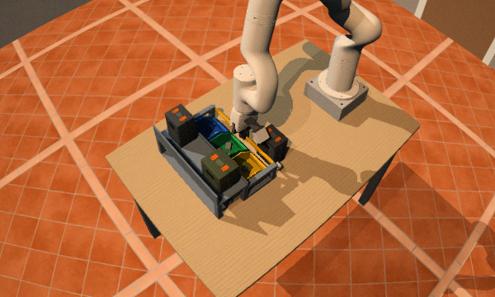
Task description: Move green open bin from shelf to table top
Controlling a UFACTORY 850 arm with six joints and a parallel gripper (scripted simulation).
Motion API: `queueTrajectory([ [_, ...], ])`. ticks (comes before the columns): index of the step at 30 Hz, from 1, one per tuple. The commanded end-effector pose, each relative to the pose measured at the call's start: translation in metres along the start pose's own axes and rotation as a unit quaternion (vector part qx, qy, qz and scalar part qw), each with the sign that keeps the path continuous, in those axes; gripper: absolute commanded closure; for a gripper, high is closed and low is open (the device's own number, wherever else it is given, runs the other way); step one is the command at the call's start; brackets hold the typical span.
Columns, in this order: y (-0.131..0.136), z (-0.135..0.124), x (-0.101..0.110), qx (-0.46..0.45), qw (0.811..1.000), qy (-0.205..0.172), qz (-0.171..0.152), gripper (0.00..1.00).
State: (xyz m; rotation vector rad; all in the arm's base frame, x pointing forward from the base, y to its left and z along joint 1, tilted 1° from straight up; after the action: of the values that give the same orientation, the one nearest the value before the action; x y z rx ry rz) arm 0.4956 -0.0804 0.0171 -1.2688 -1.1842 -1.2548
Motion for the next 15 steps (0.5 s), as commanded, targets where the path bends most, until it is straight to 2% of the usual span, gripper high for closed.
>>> queueTrajectory([
  [1, 0.0008, -0.0001, 0.0006, 0.000, 1.000, 0.000, -0.001, 1.00],
  [15, 0.0008, -0.0001, 0.0006, 0.000, 1.000, 0.000, -0.001, 1.00],
])
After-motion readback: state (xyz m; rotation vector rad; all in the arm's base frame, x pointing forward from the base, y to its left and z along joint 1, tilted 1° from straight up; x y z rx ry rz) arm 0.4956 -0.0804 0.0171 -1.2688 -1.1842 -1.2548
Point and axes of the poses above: the point where the finger pads meet when closed, its own x axis back along the fingers, its own y axis across the jaws, z = x × y, the point moved 2 cm from there along x, back along the fingers, and after that the axes turned 1 degree about -x, right-handed, at the moved point
